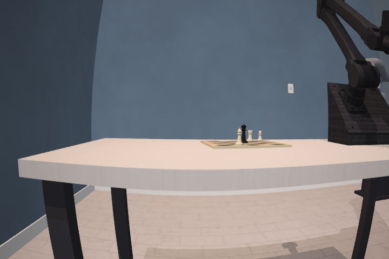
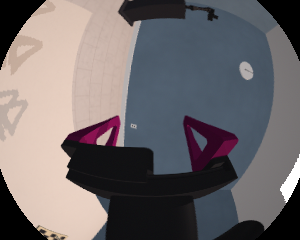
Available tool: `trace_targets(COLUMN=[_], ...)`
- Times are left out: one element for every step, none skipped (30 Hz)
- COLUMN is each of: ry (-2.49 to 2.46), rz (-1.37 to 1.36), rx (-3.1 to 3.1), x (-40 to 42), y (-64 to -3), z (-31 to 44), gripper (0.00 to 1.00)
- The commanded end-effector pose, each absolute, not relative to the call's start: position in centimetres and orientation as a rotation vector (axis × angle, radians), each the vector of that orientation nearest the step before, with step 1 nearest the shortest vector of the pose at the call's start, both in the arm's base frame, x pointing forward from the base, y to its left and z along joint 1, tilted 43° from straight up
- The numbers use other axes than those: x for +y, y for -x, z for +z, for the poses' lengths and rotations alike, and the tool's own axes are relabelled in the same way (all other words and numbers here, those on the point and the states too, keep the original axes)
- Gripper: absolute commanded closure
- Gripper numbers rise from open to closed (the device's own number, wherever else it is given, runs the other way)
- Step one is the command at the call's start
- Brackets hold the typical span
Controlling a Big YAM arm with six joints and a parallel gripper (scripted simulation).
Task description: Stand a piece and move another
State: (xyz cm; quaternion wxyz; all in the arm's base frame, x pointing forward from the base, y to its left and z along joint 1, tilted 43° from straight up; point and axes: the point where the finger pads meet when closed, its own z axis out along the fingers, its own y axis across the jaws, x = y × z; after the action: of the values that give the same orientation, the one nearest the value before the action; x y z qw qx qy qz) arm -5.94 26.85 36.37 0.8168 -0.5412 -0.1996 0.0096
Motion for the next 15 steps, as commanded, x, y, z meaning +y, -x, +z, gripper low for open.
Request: trace_targets(ry=[1.156, 1.179, 1.208, 1.24, 1.277, 1.317, 1.36, 1.407, 1.407, 1.407, 1.454, 1.503, 1.551, 1.596, 1.633], rz=[0.03, 0.037, 0.046, 0.057, 0.069, 0.083, 0.098, 0.116, 0.116, 0.116, 0.135, 0.157, 0.18, 0.205, 0.225], rx=[-0.38, -0.364, -0.343, -0.318, -0.288, -0.251, -0.207, -0.156, -0.156, -0.156, -0.097, -0.028, 0.05, 0.138, 0.212], x=[27.4, 27.8, 28.3, 28.9, 29.5, 30.2, 30.9, 31.7, 31.7, 31.7, 32.4, 33.1, 33.7, 34.3, 34.8], y=[4.9, 4.5, 4.0, 3.4, 2.7, 1.9, 1.0, -0.1, -0.1, -0.1, -1.4, -2.8, -4.3, -6.0, -7.9], z=[39.7, 39.5, 39.3, 39.0, 38.7, 38.3, 37.9, 37.4, 37.4, 37.4, 36.9, 36.3, 35.6, 34.8, 34.0], gripper=[0.0, 0.0, 0.0, 0.0, 0.0, 0.0, 0.0, 0.0, 0.0, 0.0, 0.0, 0.0, 0.0, 0.0, 0.0])
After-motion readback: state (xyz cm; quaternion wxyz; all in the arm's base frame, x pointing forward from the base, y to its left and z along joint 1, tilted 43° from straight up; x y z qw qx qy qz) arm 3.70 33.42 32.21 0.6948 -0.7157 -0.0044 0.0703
